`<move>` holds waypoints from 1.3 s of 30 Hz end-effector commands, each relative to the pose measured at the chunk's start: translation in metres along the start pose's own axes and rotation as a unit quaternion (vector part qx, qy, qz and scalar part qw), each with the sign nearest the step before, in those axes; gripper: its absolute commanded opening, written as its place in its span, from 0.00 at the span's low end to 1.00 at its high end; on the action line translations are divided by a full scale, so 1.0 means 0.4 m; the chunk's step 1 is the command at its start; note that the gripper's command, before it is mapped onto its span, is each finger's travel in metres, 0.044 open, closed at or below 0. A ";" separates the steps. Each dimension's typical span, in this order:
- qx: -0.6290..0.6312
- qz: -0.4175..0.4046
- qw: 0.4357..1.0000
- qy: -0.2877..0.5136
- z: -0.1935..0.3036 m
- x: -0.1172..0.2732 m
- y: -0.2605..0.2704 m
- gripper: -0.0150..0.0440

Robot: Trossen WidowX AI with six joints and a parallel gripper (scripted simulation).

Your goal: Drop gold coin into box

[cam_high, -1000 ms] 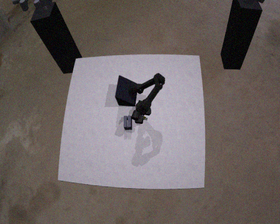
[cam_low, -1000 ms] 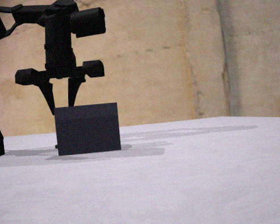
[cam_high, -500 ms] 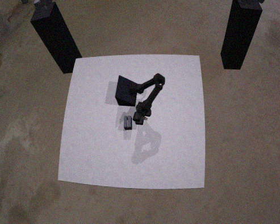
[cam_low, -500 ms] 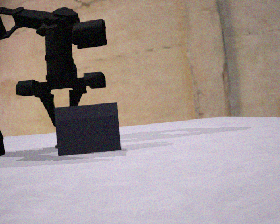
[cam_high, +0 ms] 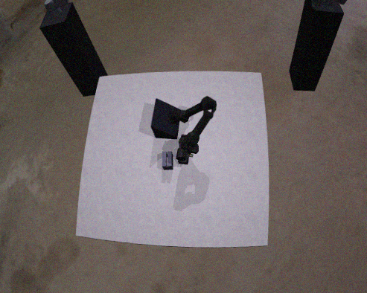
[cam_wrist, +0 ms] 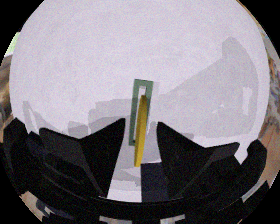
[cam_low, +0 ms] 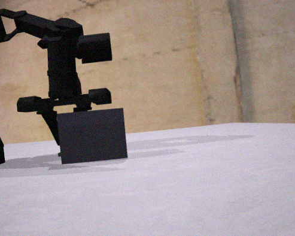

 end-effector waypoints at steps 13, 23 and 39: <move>-0.002 -0.003 1.000 -0.003 0.001 -0.020 0.005 0.25; -0.002 -0.002 1.000 -0.001 0.001 -0.005 0.002 0.25; -0.003 -0.001 1.000 0.003 0.004 0.093 -0.009 0.25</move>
Point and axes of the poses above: the point midway between the two fingers, 35 mm back from their tips, its own x axis back along the fingers, its own y axis across the jaws, z = x × y, the point moved 7 cm from there along x, back along the fingers, and after that the axes turned 11 degrees about -x, right-handed, at the moved point
